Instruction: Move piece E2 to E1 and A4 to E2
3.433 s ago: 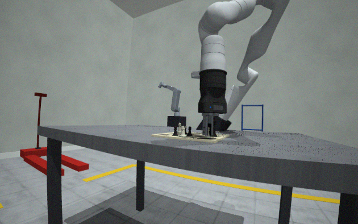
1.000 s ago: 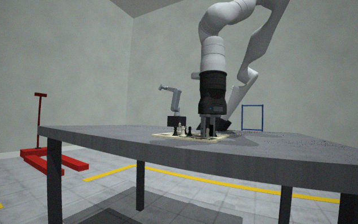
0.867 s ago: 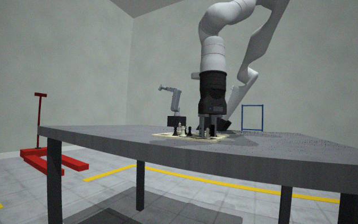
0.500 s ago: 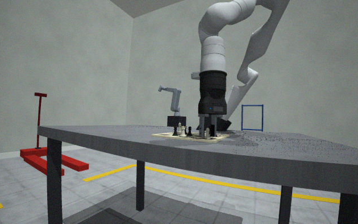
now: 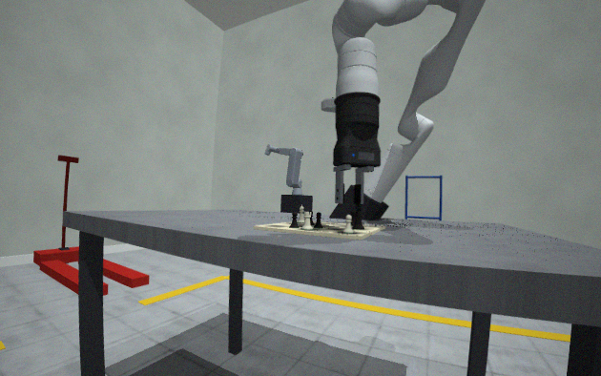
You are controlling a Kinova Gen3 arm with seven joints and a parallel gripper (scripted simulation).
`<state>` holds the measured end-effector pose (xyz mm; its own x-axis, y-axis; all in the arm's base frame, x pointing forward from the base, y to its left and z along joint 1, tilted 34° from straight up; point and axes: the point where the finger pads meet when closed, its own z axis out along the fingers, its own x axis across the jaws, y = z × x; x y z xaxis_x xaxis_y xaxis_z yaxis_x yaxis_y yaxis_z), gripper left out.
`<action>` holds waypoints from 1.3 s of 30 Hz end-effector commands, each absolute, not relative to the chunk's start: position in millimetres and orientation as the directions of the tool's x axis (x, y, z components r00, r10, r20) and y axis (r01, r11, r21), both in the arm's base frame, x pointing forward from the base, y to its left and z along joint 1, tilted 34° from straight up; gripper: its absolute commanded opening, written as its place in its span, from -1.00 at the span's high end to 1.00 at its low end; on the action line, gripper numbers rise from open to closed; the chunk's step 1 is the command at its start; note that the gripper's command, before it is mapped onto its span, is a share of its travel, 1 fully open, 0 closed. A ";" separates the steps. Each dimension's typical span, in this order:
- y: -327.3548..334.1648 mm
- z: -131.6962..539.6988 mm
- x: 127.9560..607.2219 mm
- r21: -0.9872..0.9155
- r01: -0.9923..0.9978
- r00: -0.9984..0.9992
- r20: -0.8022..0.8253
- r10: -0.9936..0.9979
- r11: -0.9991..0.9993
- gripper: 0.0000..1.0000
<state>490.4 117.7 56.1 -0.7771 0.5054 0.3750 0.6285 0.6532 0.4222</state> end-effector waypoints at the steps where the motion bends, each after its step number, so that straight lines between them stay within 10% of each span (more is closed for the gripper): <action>1: 111.3 68.4 495.4 0.432 0.626 -0.780 0.364 0.510 0.649 -0.36; 14: 93.0 95.2 495.9 0.432 0.626 -0.780 0.364 0.510 0.649 -0.36; 15: 93.0 95.2 495.9 0.432 0.626 -0.780 0.364 0.510 0.649 -1.00; 39: 92.9 95.2 495.9 0.432 0.626 -0.780 0.364 0.509 0.649 -1.00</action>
